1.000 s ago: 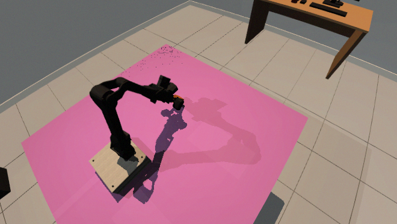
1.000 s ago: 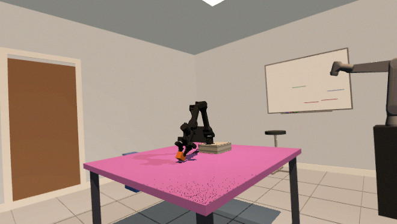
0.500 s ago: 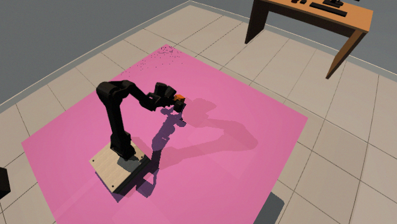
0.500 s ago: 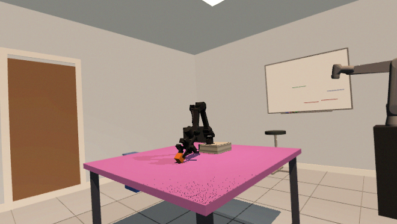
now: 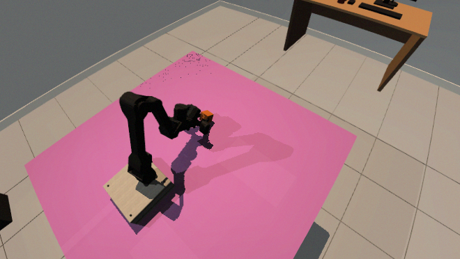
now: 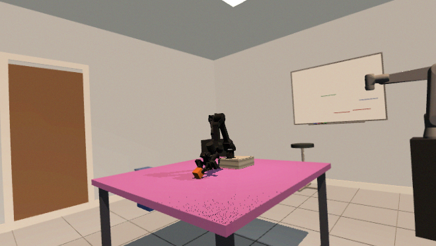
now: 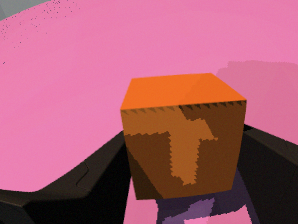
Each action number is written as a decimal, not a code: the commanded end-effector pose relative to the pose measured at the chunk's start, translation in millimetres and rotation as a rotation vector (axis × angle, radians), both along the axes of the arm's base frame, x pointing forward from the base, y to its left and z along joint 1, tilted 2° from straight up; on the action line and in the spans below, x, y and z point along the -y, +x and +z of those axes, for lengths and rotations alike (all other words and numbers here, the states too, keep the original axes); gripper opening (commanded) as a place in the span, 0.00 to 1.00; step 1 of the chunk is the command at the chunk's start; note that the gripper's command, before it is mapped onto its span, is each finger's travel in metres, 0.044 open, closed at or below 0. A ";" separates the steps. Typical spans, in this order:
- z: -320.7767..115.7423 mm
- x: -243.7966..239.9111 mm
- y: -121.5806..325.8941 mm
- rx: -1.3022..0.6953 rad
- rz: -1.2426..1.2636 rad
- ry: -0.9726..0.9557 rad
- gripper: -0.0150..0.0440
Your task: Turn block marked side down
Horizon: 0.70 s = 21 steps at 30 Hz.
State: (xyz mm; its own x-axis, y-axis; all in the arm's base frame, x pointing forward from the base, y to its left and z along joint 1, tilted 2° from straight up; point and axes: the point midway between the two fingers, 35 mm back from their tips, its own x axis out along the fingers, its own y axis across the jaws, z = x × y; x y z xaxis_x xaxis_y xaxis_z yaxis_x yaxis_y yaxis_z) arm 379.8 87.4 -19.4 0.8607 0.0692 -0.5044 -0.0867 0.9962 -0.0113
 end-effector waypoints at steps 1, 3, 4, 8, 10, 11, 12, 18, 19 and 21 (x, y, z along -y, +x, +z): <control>0.5 1.5 -3.4 0.030 0.000 -0.006 0.25; 0.8 1.5 -3.4 0.032 0.000 -0.006 0.25; 0.8 1.5 -3.4 0.032 0.000 -0.006 0.25; 0.8 1.5 -3.4 0.032 0.000 -0.006 0.25; 0.8 1.5 -3.4 0.032 0.000 -0.006 0.25; 0.8 1.5 -3.4 0.032 0.000 -0.006 0.25; 0.8 1.5 -3.4 0.032 0.000 -0.006 0.25; 0.8 1.5 -3.4 0.032 0.000 -0.006 0.43; 0.8 1.5 -3.4 0.032 0.000 -0.006 0.48; 0.8 1.5 -3.4 0.032 0.000 -0.006 0.57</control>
